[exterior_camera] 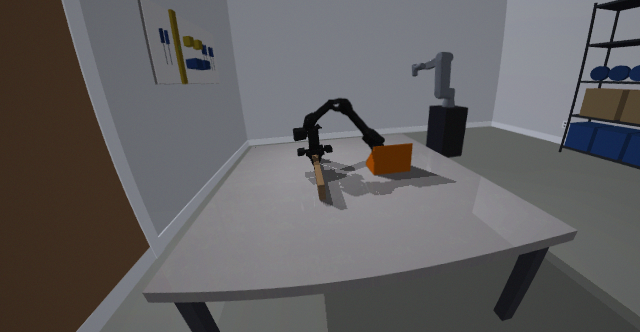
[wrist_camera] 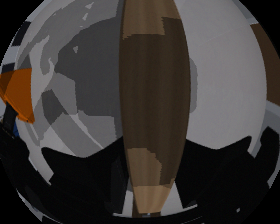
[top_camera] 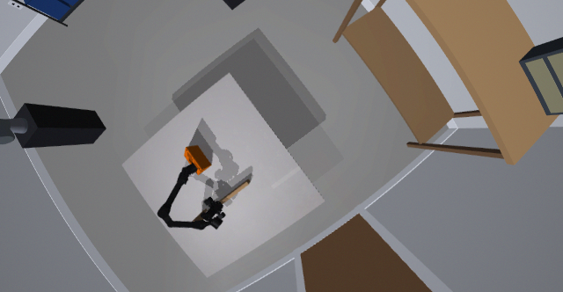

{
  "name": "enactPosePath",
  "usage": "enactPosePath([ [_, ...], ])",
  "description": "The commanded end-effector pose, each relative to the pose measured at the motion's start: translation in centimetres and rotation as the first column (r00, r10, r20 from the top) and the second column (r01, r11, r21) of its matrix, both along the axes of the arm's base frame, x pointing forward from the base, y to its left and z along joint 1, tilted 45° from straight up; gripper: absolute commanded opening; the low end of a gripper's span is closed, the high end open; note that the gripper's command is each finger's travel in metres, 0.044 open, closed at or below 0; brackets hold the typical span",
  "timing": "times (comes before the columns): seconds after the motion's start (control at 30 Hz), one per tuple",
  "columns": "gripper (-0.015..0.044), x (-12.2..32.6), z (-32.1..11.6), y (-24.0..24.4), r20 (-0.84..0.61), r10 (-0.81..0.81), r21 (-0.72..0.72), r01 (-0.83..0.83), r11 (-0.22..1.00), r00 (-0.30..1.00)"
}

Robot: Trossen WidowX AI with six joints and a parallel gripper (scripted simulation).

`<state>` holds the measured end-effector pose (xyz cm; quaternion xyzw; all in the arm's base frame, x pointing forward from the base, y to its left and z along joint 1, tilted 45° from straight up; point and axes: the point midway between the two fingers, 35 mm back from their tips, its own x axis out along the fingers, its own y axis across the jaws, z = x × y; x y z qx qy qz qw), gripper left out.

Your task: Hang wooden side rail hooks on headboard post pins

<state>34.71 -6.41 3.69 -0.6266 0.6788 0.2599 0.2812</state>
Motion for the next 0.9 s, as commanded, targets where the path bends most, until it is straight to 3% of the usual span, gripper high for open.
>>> enactPosePath([
  [0.0, 0.0000, 0.36, 0.40, 0.63, 0.014, 0.011, 0.007, -0.011, 1.000, 1.000],
  [0.87, 0.0000, 0.38, 0.70, 0.93, 0.014, 0.011, 0.008, -0.011, 1.000, 1.000],
])
